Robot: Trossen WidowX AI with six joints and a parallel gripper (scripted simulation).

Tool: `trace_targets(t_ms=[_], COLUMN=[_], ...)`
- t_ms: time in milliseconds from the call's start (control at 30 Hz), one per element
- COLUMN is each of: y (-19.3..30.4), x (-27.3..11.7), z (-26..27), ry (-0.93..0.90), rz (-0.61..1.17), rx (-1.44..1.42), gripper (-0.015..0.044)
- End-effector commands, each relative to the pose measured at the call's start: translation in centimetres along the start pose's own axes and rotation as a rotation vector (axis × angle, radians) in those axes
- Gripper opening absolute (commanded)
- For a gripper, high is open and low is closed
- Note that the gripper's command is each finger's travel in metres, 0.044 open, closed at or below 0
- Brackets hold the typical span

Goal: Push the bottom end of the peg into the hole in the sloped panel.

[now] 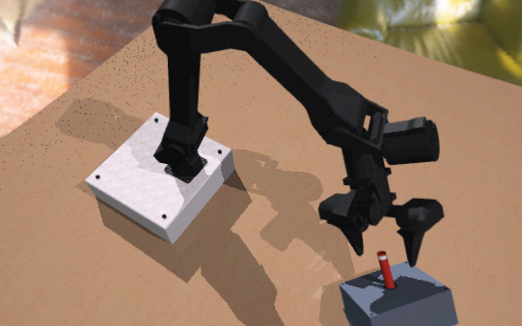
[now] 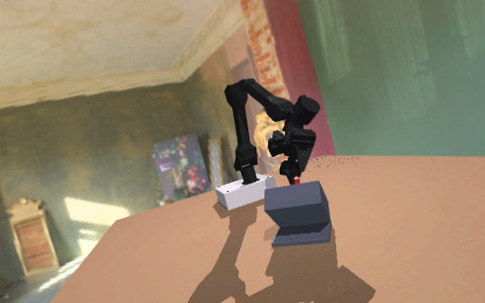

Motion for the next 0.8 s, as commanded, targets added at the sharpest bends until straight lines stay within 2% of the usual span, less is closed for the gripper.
trace_targets(t_ms=[0, 767], y=[-0.1, 0.5], x=[-1.2, -6.2], z=[0.3, 0.0], ry=[-0.009, -0.002], rz=[-0.001, 0.0], rx=[0.008, 0.001], gripper=[0.044, 0.044])
Point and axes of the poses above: the point midway between the two fingers, 35 mm back from their tips, its own x axis out along the fingers, its own z axis across the jaws, y = z × x, the point moved 4 cm from there along -x, back along the fingers, and after that the axes turned 10 degrees about -x, right-handed, at the moved point
